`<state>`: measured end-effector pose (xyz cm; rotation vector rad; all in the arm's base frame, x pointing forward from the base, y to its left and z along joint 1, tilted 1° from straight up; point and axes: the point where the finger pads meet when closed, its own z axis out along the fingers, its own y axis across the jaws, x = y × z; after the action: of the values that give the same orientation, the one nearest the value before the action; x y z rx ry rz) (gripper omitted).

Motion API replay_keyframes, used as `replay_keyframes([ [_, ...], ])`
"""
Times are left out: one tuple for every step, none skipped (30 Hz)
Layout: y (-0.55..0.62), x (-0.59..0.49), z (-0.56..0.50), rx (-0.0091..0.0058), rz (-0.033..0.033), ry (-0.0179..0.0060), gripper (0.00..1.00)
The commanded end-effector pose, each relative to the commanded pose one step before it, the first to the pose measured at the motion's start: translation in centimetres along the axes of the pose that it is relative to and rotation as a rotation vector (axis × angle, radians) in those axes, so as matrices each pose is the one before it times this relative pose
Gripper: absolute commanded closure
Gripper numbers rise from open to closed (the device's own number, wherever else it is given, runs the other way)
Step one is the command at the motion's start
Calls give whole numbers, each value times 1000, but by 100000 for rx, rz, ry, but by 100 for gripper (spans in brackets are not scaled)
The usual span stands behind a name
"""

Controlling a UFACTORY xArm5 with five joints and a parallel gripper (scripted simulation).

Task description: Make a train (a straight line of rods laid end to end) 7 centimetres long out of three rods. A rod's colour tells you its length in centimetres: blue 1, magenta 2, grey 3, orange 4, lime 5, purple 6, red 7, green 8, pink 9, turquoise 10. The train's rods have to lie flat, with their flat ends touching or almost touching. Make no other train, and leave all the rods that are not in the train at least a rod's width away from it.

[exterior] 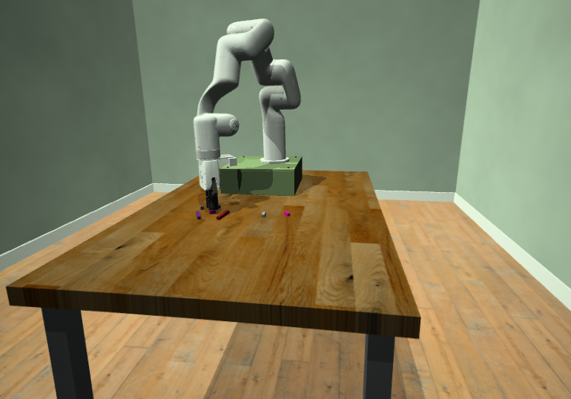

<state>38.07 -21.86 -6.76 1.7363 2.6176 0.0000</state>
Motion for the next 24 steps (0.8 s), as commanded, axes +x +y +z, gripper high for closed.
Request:
replay_keyframes([
  [86, -110, -106, -206, -3, -268, 76],
  [0, 0, 0, 0, 0, 0, 76],
  [0, 0, 0, 0, 0, 0, 76],
  [0, 0, 0, 0, 0, 0, 76],
  [0, 0, 0, 0, 0, 0, 76],
  [0, 0, 0, 0, 0, 0, 76],
  [0, 0, 0, 0, 0, 0, 76],
  [0, 0, 0, 0, 0, 0, 76],
  [0, 0, 0, 0, 0, 0, 76],
  [0, 0, 0, 0, 0, 0, 76],
  [0, 0, 0, 0, 0, 0, 76],
  [0, 0, 1, 0, 0, 0, 76],
  [0, 0, 3, 0, 0, 0, 76],
  [0, 0, 8, 0, 0, 0, 76],
  [-1, 0, 15, 0, 0, 0, 76],
  [-1, 0, 23, 0, 0, 0, 76],
  [-1, 0, 32, 0, 0, 0, 76],
  [-2, 0, 41, 0, 0, 0, 76],
  [-2, -1, 50, 0, 0, 0, 76],
  [-2, -1, 59, 0, 0, 0, 76],
  [-3, -1, 67, 0, 0, 0, 76],
  [-3, 0, 74, 0, 0, 0, 76],
  [0, 0, 0, 0, 0, 0, 76],
  [0, 0, 0, 0, 0, 0, 76],
])
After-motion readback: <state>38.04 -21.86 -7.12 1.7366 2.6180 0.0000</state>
